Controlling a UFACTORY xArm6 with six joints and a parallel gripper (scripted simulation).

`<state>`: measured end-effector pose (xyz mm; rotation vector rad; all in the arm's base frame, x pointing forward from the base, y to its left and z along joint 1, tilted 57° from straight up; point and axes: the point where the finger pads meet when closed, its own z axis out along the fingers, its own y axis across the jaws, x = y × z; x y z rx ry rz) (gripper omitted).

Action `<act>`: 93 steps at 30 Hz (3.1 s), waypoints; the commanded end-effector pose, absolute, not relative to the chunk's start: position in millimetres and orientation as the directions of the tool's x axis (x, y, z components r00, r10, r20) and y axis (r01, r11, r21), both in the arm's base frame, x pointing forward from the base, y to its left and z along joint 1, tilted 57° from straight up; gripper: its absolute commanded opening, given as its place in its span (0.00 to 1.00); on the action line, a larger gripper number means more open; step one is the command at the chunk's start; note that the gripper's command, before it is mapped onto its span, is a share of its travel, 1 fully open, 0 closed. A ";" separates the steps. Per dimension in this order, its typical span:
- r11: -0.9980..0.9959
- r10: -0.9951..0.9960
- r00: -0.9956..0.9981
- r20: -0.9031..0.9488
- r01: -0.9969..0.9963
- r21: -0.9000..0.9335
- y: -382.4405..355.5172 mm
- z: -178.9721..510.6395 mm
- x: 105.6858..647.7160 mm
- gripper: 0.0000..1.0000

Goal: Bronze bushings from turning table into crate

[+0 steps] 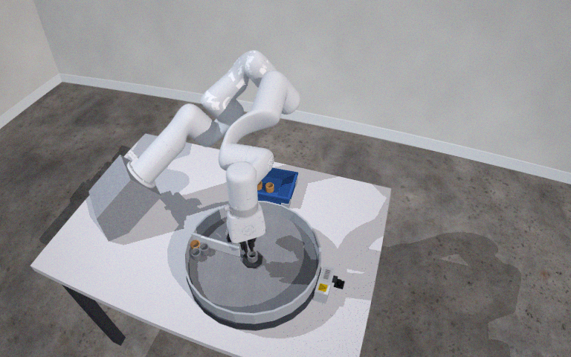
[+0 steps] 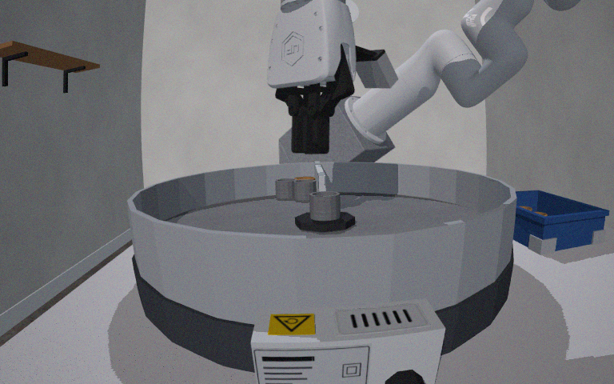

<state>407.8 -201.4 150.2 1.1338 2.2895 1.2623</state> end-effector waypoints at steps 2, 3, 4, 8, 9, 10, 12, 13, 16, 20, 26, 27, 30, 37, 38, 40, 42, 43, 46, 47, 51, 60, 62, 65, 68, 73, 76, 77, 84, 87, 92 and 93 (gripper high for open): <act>0.228 0.839 -0.520 0.159 0.603 0.764 -201.7 135.2 389.2 0.11; 0.228 0.839 -0.520 0.159 0.603 0.764 -201.7 135.2 389.2 0.11; 0.205 0.858 -0.484 0.170 0.628 0.751 -201.3 131.1 384.3 0.11; 0.137 0.903 -0.382 0.196 0.689 0.711 -200.3 120.0 371.1 0.11; 0.122 0.911 -0.360 0.201 0.702 0.702 -200.1 117.6 368.2 0.11; 0.106 0.919 -0.336 0.206 0.713 0.693 -199.9 115.2 365.3 0.11; 0.074 0.933 -0.289 0.214 0.735 0.674 -199.4 110.3 359.7 0.11; 0.057 0.939 -0.265 0.218 0.746 0.664 -199.2 107.9 356.8 0.11; 0.006 0.955 -0.193 0.227 0.773 0.634 -198.6 100.6 348.1 0.11; -0.029 0.962 -0.145 0.231 0.789 0.614 -198.1 95.8 342.5 0.11; -0.161 0.971 0.037 0.236 0.828 0.536 -196.5 78.1 321.4 0.11; -0.180 0.970 0.061 0.235 0.831 0.526 -196.3 75.7 318.4 0.11; -0.235 0.964 0.135 0.231 0.838 0.493 -195.6 68.3 310.2 0.11; -0.326 0.943 0.253 0.219 0.837 0.440 -194.5 56.3 296.4 0.11; -0.341 0.938 0.272 0.216 0.835 0.431 -194.3 54.3 294.2 0.11; -0.363 0.930 0.300 0.211 0.832 0.418 -194.0 51.4 290.6 0.11; -0.377 0.925 0.318 0.207 0.830 0.411 -193.9 49.7 288.4 0.11; -0.381 0.924 0.323 0.206 0.829 0.408 -193.9 49.1 287.7 0.11; -0.386 0.922 0.329 0.205 0.829 0.406 -193.9 48.6 287.0 0.11; -0.386 0.922 0.329 0.205 0.829 0.406 -193.9 48.6 287.0 0.11; -0.386 0.922 0.329 0.205 0.829 0.406 -193.9 48.6 287.0 0.11; -0.386 0.922 0.329 0.205 0.829 0.405 -193.8 48.7 287.0 0.11; -0.387 0.921 0.329 0.206 0.829 0.404 -193.8 48.9 287.2 0.11; -0.388 0.921 0.330 0.209 0.830 0.400 -193.6 49.2 287.4 0.11; -0.388 0.921 0.330 0.209 0.830 0.400 -193.6 49.3 287.4 0.11; -0.388 0.921 0.330 0.209 0.830 0.400 -193.6 49.3 287.4 0.11; -0.388 0.921 0.330 0.209 0.830 0.400 -193.6 49.3 287.4 0.11; -0.388 0.921 0.330 0.209 0.830 0.400 -193.6 49.3 287.4 0.11; -0.388 0.921 0.330 0.209 0.830 0.400 -182.7 39.6 297.3 0.11; -0.388 0.921 0.330 0.209 0.830 0.400 -178.6 36.1 301.0 0.11; -0.388 0.921 0.330 0.209 0.830 0.400 -177.7 35.3 301.8 0.11; -0.388 0.921 0.330 0.209 0.830 0.400 -177.7 35.3 301.8 0.11</act>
